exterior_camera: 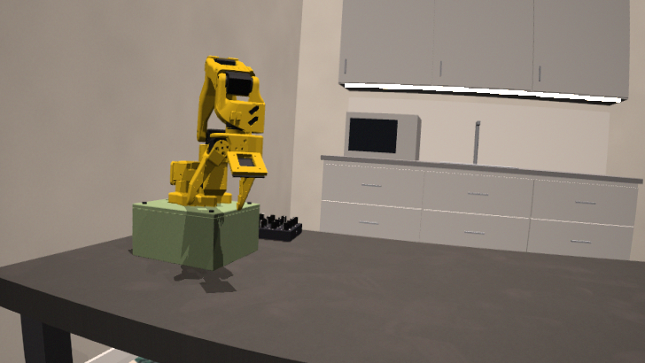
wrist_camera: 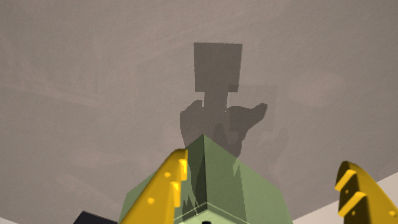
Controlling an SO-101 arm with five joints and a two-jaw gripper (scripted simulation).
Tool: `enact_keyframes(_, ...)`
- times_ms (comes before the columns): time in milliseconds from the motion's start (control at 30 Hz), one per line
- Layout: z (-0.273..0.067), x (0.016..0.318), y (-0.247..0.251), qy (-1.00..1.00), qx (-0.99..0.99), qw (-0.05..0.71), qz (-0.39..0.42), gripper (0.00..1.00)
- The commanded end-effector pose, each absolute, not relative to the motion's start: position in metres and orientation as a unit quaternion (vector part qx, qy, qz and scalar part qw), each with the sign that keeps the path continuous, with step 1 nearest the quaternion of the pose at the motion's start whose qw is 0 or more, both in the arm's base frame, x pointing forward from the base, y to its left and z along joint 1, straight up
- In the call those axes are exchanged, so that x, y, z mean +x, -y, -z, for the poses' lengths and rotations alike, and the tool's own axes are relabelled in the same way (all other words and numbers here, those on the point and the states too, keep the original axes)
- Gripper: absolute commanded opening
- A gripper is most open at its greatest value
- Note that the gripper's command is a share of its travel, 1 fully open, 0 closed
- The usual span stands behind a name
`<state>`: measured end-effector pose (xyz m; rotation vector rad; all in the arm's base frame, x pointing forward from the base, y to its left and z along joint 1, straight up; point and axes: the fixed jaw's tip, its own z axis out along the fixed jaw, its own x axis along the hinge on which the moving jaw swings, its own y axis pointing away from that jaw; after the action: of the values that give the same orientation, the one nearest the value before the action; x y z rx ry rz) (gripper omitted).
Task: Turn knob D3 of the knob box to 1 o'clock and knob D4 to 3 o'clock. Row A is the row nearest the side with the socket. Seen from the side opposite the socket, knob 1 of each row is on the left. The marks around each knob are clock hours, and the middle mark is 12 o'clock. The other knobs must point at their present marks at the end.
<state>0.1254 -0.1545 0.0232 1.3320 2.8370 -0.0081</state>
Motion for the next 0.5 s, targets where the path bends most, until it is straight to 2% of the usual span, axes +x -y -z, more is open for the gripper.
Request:
enact_keyframes(0, -0.0218, 0.1242, 0.1549, -0.902, 0.433, -0.002, -0.001, 0.40)
enact_keyframes(467, -0.0218, 0.1242, 0.1549, -0.902, 0.433, -0.002, -0.001, 0.40)
